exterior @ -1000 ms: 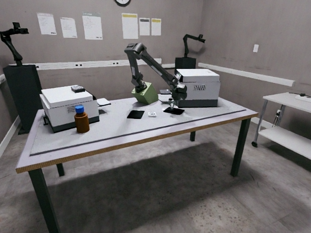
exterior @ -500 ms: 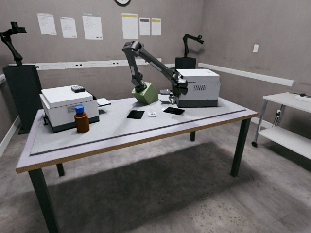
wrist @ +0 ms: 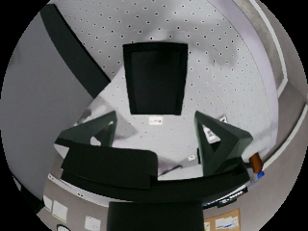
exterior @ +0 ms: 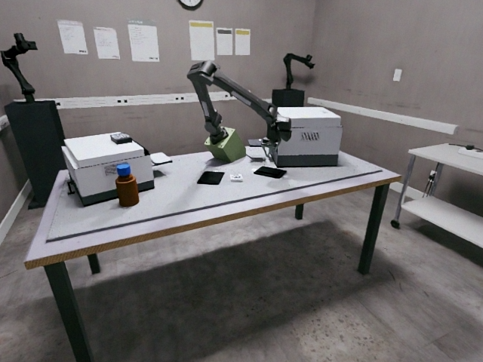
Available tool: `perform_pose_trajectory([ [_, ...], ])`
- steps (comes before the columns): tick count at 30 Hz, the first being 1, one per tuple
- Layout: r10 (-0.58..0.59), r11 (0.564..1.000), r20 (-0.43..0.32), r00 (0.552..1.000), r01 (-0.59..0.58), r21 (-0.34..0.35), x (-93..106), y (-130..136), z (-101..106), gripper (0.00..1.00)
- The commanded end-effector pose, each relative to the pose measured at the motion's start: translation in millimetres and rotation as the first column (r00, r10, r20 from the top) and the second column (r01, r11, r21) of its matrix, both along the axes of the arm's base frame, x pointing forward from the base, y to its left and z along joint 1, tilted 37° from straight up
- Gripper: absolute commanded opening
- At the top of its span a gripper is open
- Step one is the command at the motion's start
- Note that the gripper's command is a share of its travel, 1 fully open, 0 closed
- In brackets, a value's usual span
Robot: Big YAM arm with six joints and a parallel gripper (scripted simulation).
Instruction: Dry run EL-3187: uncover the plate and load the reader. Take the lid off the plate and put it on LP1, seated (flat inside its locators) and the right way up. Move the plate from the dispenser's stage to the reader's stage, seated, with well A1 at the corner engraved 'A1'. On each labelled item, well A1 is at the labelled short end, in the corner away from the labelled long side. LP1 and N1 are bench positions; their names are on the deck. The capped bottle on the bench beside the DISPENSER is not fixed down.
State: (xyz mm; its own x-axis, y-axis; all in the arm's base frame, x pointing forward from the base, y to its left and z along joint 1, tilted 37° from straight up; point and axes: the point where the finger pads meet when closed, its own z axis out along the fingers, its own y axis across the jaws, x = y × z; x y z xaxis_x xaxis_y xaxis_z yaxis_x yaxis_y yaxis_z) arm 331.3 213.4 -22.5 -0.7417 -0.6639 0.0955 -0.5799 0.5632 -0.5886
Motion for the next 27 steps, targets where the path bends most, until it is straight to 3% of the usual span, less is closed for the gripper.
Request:
perform_pose_trajectory([
  [1,-0.015,0.999,0.037,0.999,0.014,0.034,9.5,17,15,1.00],
  [9,-0.016,1.000,-0.007,1.000,0.016,-0.007,3.6,-6,-7,1.00],
  [21,0.022,0.999,0.030,0.999,-0.023,0.036,10.3,20,7,1.00],
  [27,-0.213,0.970,0.048,0.976,0.206,0.129,30.7,-14,26,1.00],
])
